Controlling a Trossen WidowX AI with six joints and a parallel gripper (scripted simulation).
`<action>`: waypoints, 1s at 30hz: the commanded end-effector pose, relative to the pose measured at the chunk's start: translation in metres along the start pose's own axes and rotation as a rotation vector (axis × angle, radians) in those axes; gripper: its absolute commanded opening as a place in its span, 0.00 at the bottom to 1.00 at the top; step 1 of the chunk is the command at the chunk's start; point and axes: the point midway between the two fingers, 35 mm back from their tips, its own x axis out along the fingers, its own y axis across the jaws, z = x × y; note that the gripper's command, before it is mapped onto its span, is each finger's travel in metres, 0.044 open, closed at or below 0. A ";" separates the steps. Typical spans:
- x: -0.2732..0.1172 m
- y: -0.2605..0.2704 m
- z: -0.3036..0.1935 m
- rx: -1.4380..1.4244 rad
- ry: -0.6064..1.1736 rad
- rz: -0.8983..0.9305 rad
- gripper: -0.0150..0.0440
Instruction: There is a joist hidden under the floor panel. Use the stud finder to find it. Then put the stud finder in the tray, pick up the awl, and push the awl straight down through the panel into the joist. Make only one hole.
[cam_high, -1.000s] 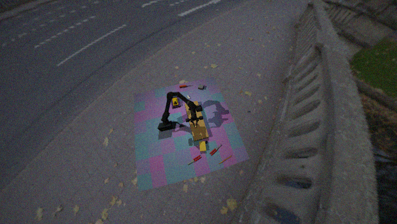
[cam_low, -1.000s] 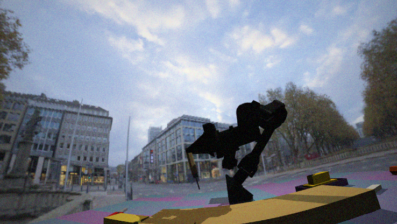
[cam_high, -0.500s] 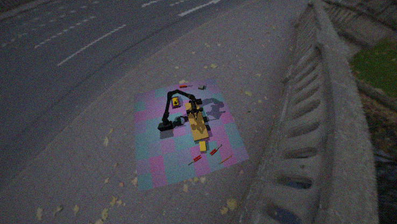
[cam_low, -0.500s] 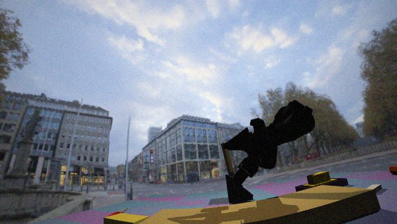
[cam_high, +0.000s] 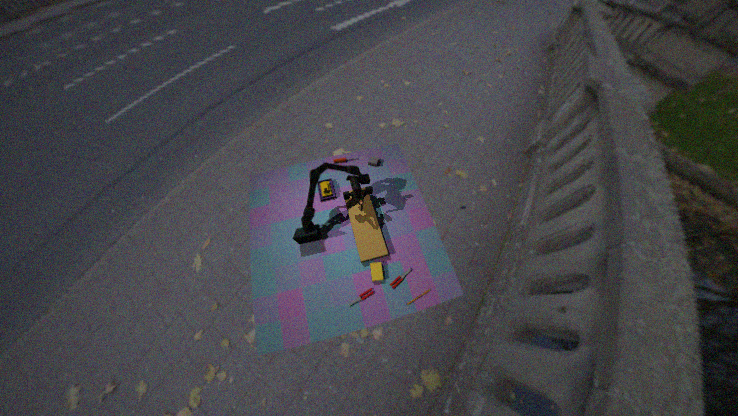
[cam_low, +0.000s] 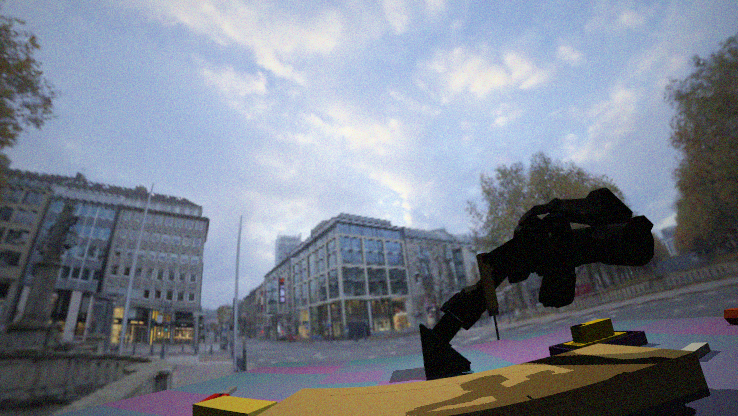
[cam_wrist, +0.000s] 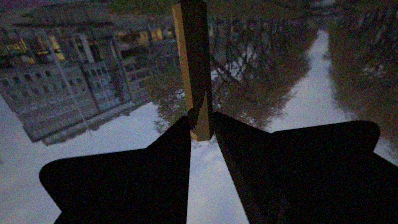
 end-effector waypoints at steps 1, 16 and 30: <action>-0.001 0.001 -0.003 0.009 0.014 0.002 0.25; -0.002 0.000 0.015 0.009 0.012 0.002 0.25; -0.003 0.000 0.033 0.009 0.011 0.002 0.25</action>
